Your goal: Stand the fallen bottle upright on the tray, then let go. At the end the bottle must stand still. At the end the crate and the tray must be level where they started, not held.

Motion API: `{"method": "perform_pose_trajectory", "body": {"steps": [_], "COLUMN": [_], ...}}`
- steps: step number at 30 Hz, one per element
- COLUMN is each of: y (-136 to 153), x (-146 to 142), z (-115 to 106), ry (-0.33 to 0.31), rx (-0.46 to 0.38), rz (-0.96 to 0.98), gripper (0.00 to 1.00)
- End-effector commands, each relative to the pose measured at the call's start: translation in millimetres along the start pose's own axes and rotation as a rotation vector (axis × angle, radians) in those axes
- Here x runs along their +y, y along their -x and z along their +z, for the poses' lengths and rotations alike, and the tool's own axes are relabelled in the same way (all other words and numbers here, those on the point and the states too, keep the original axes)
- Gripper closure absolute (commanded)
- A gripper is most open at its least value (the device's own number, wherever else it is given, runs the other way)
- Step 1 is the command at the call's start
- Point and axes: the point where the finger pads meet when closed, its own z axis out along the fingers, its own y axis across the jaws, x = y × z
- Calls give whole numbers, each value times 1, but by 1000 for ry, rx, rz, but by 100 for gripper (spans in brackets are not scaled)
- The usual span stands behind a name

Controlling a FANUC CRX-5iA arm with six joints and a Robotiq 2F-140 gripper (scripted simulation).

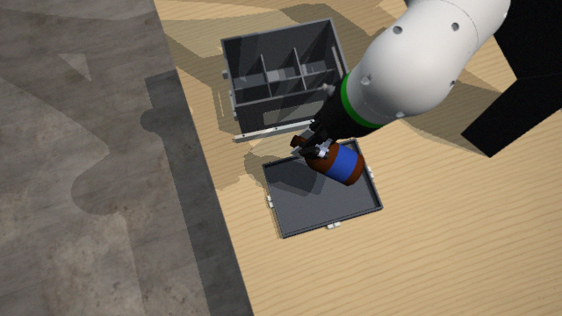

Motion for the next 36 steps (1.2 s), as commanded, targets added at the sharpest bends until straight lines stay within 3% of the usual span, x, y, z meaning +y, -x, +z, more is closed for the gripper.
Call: {"method": "perform_pose_trajectory", "body": {"steps": [1,36], "y": [0,0], "x": [0,0], "z": [0,0], "ry": [0,-3], "rx": [0,-26], "rz": [0,0], "gripper": [100,100]}}
